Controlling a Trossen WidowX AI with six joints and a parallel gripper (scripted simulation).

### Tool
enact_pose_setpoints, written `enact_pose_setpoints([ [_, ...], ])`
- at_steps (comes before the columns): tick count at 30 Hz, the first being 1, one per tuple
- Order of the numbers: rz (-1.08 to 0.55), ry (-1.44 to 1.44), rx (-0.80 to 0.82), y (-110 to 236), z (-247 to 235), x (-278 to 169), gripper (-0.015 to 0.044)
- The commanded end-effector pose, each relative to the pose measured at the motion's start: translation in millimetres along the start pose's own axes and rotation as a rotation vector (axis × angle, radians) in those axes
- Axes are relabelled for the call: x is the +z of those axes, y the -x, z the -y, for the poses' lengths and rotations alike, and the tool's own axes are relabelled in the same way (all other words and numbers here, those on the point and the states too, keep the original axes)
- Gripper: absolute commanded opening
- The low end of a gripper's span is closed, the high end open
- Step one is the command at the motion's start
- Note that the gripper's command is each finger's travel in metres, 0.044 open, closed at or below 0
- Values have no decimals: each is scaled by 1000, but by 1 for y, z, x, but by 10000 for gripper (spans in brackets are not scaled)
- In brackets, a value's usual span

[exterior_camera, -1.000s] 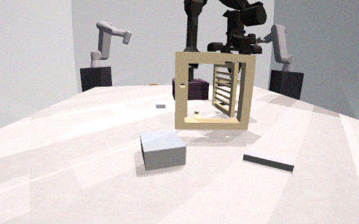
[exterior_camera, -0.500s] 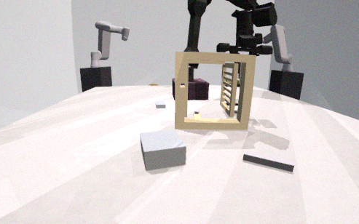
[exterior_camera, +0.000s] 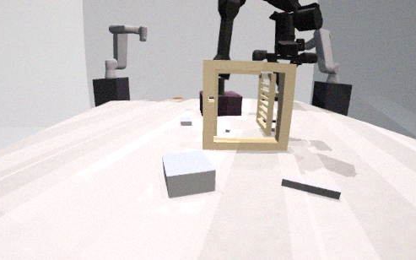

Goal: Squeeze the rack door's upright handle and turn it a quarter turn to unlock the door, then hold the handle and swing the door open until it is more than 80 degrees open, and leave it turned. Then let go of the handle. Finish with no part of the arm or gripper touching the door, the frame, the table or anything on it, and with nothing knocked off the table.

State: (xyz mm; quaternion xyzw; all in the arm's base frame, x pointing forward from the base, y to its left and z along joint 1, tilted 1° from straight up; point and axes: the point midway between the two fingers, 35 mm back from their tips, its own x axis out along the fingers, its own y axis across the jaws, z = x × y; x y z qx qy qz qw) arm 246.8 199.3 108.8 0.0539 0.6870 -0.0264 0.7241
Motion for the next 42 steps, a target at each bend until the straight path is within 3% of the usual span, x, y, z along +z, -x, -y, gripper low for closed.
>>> enact_pose_setpoints([
  [1,-8,-27,-12,0,4,-1,24],
  [31,-8,-27,-12,0,4,-1,24],
  [42,-8,-27,-12,0,4,-1,296],
])
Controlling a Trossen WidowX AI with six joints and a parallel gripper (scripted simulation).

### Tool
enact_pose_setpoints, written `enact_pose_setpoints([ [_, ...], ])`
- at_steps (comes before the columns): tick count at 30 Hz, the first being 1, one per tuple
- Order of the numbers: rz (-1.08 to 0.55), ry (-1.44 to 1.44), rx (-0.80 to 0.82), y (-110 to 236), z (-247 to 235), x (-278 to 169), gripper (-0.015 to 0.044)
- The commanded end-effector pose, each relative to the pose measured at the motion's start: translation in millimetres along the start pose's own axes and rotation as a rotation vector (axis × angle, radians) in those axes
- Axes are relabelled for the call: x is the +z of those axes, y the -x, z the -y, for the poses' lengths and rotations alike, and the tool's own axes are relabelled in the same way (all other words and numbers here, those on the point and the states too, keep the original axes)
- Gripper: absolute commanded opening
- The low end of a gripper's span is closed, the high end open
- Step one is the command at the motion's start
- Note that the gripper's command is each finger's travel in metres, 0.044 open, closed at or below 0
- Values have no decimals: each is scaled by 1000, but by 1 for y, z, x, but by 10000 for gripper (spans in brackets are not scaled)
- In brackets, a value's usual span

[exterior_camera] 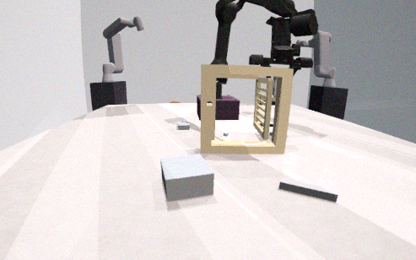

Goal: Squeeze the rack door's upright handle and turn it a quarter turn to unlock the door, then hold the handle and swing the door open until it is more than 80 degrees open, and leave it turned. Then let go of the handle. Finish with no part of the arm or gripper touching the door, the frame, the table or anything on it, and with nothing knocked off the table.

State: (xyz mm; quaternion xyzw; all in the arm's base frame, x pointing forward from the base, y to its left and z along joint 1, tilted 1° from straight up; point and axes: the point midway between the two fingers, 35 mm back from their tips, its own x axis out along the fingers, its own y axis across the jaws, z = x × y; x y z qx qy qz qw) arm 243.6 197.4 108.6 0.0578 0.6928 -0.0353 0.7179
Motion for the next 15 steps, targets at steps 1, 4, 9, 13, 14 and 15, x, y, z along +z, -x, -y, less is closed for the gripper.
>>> enact_pose_setpoints([
  [1,8,-8,-3,0,1,2,296],
  [4,8,-8,-2,3,1,2,296],
  [9,8,-8,-2,10,0,3,296],
  [13,9,-7,-1,16,0,3,296],
  [14,9,-7,-1,17,-1,3,296],
  [15,9,-7,-1,18,-1,3,296],
])
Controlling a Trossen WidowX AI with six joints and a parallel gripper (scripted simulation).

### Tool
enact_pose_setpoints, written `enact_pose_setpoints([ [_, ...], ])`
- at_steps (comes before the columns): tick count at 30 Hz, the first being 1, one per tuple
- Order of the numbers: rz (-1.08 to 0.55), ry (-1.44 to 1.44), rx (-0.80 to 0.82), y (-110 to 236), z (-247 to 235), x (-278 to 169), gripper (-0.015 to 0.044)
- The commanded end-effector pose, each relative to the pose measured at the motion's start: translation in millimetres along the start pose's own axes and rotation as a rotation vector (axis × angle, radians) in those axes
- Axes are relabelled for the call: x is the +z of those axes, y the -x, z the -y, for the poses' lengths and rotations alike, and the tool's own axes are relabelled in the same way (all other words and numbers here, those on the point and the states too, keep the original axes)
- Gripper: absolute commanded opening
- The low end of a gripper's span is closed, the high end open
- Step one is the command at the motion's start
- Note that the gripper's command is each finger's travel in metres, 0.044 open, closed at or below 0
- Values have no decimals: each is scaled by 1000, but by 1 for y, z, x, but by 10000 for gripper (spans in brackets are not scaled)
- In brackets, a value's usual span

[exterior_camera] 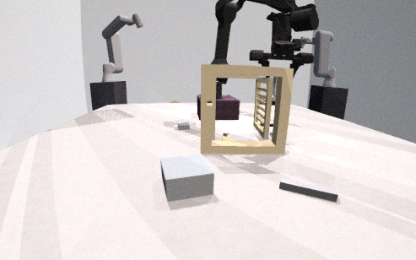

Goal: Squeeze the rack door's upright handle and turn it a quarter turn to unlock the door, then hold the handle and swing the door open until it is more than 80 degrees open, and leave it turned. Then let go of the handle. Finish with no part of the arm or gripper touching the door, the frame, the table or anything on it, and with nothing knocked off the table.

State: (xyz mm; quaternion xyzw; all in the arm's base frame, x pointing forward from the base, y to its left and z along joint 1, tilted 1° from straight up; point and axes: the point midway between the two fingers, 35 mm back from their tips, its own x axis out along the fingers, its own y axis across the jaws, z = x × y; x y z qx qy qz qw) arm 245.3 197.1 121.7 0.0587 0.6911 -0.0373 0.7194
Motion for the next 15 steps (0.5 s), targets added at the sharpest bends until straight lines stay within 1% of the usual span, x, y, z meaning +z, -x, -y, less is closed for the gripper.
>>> enact_pose_setpoints([
  [1,4,-3,0,7,0,1,296],
  [15,4,-3,0,26,-1,0,296],
])
